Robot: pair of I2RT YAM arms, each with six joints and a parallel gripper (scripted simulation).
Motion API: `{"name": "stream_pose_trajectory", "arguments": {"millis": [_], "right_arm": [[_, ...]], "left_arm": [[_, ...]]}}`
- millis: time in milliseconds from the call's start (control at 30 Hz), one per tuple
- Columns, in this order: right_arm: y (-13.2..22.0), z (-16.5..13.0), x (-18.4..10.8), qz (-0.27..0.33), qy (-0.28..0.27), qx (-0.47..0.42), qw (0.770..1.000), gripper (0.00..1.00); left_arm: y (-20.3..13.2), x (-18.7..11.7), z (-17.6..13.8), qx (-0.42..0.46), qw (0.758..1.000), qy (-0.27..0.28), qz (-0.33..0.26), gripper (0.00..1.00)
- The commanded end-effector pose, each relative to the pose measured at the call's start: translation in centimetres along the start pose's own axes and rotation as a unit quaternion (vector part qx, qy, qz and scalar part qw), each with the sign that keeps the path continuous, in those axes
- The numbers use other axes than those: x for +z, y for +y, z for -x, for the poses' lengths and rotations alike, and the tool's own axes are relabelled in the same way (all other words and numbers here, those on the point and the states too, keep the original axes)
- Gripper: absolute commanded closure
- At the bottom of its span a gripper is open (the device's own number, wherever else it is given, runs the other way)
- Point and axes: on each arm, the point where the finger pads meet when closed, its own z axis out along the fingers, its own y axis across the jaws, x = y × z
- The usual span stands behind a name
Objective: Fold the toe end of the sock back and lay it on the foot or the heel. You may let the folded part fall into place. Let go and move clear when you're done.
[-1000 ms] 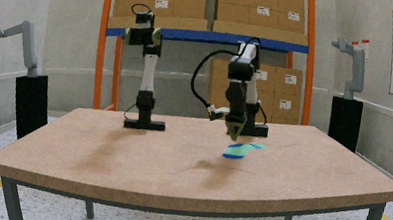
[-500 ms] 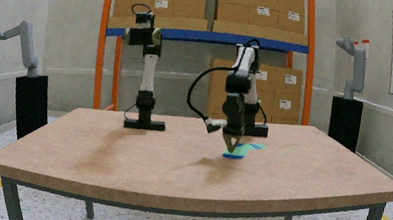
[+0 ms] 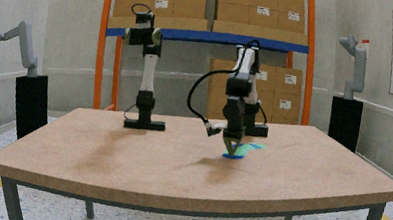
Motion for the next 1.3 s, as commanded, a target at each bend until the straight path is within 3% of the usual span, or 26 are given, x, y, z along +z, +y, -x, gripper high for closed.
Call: {"name": "stream_pose_trajectory", "arguments": {"millis": [0,133,233,467,533,767,800,867,1267], "right_arm": [[0.0,2.0,-0.6,-0.002,-0.027,-0.002,1.000,0.00],[0.0,2.0,-0.6,-0.002,-0.027,-0.002,1.000,0.00],[0.0,2.0,-0.6,-0.002,-0.027,-0.002,1.000,0.00],[0.0,2.0,-0.6,-0.002,-0.027,-0.002,1.000,0.00],[0.0,2.0,-0.6,-0.002,-0.027,-0.002,1.000,0.00],[0.0,2.0,-0.6,-0.002,-0.027,-0.002,1.000,0.00],[0.0,2.0,-0.6,-0.002,-0.027,-0.002,1.000,0.00],[0.0,2.0,-0.6,-0.002,-0.027,-0.002,1.000,0.00],[0.0,2.0,-0.6,-0.002,-0.027,-0.002,1.000,0.00]], "left_arm": [[0.5,0.8,0.4,0.000,1.000,-0.005,0.009,0.67],[1.0,0.2,0.5,-0.001,1.000,-0.004,0.022,0.67],[0.3,2.1,0.6,0.000,1.000,-0.003,0.002,0.67],[1.4,0.5,0.4,0.000,1.000,-0.003,0.028,0.67],[0.2,2.8,0.0,-0.009,1.000,-0.003,0.001,0.67],[0.1,2.2,0.4,0.000,1.000,-0.003,0.003,0.68],[-1.6,3.3,-0.6,-0.027,0.999,-0.001,-0.037,0.68],[-0.2,2.3,-0.6,-0.015,1.000,0.004,-0.016,0.70],[-1.1,2.7,-0.8,-0.005,0.999,0.010,-0.040,0.76]]}}
